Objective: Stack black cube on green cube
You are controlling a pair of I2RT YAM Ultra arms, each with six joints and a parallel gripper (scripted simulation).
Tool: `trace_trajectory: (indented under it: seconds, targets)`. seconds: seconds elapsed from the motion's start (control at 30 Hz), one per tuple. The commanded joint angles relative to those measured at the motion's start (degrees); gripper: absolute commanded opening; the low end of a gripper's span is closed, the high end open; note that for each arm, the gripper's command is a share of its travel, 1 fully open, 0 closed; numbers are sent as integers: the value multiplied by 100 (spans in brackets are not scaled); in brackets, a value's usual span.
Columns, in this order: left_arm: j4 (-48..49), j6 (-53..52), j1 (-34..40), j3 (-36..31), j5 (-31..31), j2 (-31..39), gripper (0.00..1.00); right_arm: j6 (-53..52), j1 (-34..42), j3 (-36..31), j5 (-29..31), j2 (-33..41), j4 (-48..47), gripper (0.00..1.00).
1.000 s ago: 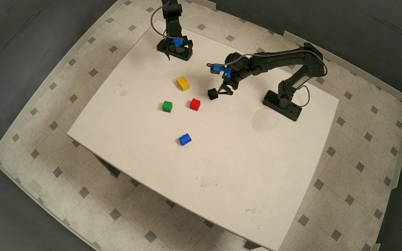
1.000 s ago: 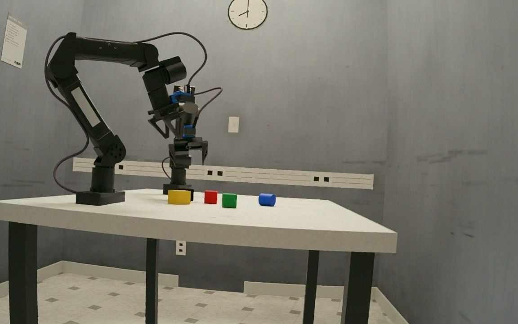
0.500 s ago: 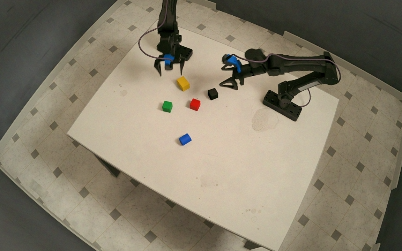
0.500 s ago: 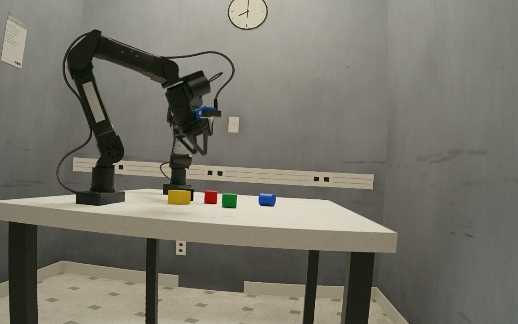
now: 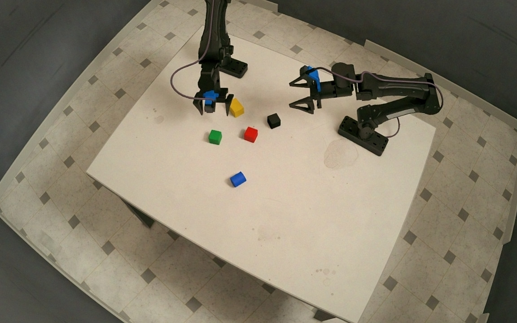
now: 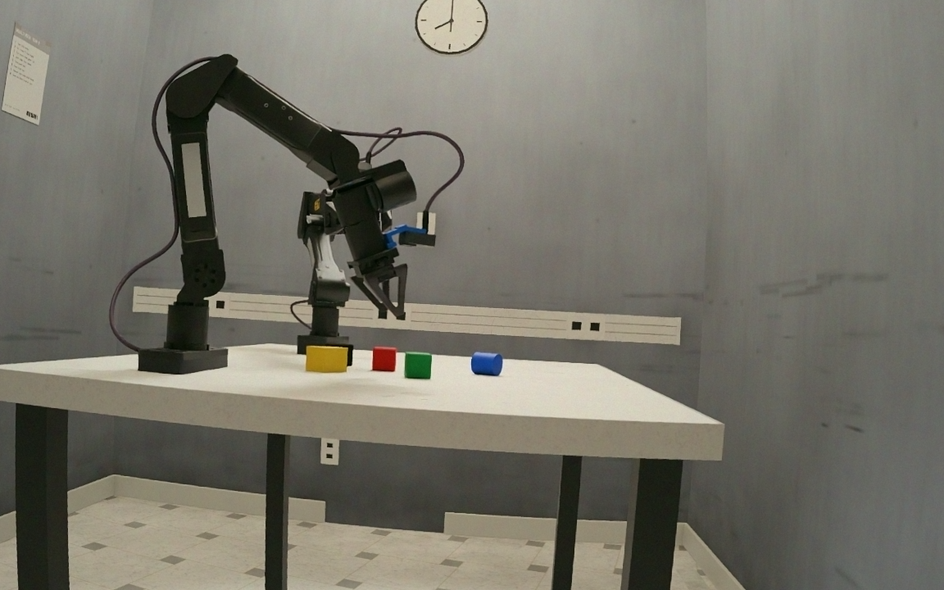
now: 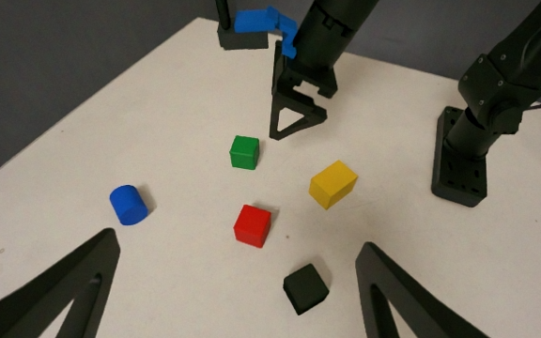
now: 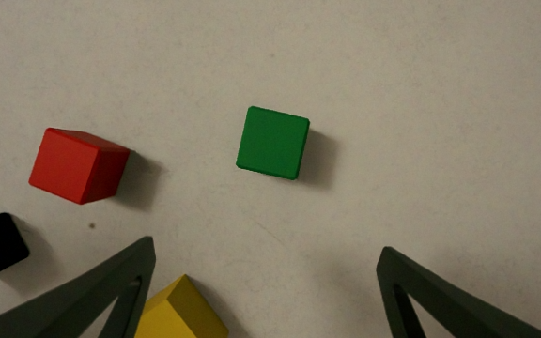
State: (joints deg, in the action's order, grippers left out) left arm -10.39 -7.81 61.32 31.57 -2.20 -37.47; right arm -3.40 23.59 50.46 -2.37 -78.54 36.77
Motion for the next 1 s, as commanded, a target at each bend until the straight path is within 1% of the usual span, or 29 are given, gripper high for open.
trace_trajectory:
  seconds: [0.0,0.33,0.4,0.43,0.47,0.6,0.67,0.8,0.97]
  targets:
    - [113,34,-60,-80,-18,114,100,-29,-24,249,35,-37,-112,100]
    - [113,33,-60,-80,-18,114,100,-8,-7,188,8,6,-118,100]
    - [122,36,-60,-80,-63,114,100,-83,18,244,86,26,-244,77]
    - [-122,39,-55,-11,-71,112,100,-102,70,177,105,-42,-288,66]
    - [-251,41,-16,6,-70,119,100,-124,113,167,125,-47,-333,64]
    - [-1241,35,85,280,-42,320,100,-274,585,43,268,-97,-640,64]
    - [-1241,35,85,280,-42,320,100,-274,585,43,268,-97,-640,64]
    - [-2693,-19,226,843,43,801,100,-440,1545,-282,475,-197,-1050,64]
    - [-4446,-137,323,1747,192,1443,100,-674,2830,-596,729,-388,-1553,64]
